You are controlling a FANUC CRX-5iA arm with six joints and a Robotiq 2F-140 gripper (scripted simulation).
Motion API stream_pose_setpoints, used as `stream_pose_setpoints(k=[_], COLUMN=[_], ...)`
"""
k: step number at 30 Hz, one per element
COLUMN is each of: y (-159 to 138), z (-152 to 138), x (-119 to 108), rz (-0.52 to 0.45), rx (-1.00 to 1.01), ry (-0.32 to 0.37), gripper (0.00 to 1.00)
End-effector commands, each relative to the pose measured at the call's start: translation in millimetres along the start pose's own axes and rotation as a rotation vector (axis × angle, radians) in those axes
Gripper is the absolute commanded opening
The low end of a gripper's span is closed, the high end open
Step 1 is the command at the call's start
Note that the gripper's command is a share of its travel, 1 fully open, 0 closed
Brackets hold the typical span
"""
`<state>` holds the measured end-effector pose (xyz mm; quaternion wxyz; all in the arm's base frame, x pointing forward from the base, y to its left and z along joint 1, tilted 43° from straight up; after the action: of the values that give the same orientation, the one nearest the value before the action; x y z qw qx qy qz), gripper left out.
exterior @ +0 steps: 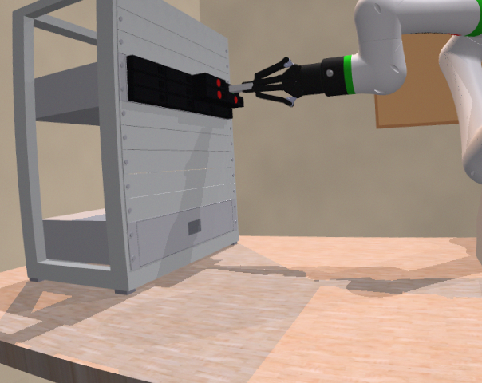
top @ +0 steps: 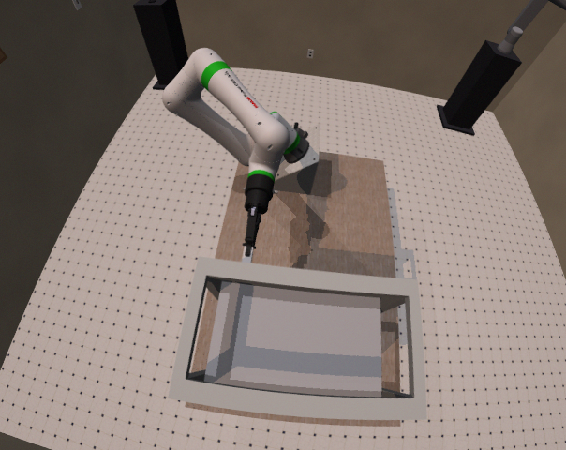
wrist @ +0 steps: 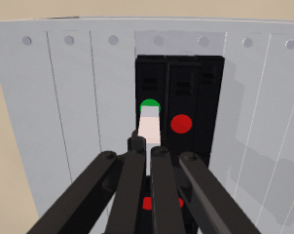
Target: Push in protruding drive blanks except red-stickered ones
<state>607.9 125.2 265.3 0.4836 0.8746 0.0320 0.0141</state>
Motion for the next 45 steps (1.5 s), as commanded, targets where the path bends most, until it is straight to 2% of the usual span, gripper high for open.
stream_pose_setpoints(k=[1,10,18,45], y=[0,0,0,0], z=[0,0,0,0], x=[1,1,10,14], rz=[0.000,0.000,0.000,0.000], rx=[0.000,0.000,0.000,0.000], ry=[0.000,0.000,0.000,0.000], gripper=[0.00,0.00,0.00,0.00])
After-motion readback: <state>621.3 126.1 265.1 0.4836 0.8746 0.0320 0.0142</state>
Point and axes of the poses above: the point where the finger pads meet when closed, its own x axis out along the fingers, its own z axis across the jaws, y = z × x, the point moved 7 cm from there along -x, back along the fingers, and after that the axes turned 15 degrees about -x, right-handed, at the moved point
